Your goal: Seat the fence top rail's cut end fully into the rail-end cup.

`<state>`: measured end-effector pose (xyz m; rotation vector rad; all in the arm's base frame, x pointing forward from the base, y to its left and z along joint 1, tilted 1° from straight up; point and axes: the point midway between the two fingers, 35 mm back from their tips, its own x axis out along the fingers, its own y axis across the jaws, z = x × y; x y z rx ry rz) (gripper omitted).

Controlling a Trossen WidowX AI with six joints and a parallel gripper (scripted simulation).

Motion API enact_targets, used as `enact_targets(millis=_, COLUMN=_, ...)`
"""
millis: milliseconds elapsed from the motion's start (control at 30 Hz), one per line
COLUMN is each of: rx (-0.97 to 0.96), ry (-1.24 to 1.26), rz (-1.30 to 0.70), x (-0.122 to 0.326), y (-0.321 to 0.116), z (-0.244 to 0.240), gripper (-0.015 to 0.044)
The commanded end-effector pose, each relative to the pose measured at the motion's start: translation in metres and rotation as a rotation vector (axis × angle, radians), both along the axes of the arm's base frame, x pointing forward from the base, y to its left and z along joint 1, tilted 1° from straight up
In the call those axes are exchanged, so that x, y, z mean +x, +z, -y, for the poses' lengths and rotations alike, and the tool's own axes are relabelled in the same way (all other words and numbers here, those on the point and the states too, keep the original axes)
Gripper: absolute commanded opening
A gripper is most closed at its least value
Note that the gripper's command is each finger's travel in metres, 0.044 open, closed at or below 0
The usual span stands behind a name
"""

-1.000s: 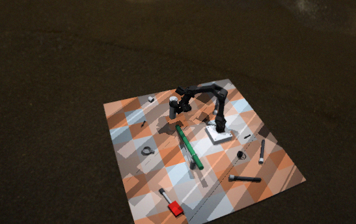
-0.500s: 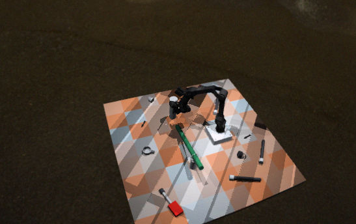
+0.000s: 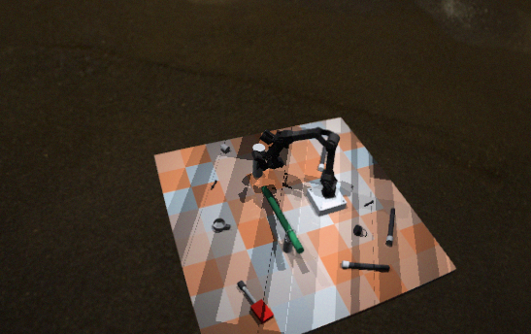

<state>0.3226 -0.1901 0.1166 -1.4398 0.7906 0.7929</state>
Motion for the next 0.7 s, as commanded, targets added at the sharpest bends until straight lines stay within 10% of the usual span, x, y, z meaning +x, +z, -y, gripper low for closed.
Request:
enact_targets(millis=0, rx=-0.003, ry=0.016, rz=0.001, x=-0.0008, y=-0.0003, z=0.0, gripper=0.0)
enact_targets(millis=433, rx=0.0, ry=0.011, rz=0.002, x=-0.0007, y=0.0, z=0.0001, gripper=0.0)
enact_targets(millis=667, rx=0.0, ry=0.011, rz=0.002, x=-0.0007, y=0.0, z=0.0001, gripper=0.0184)
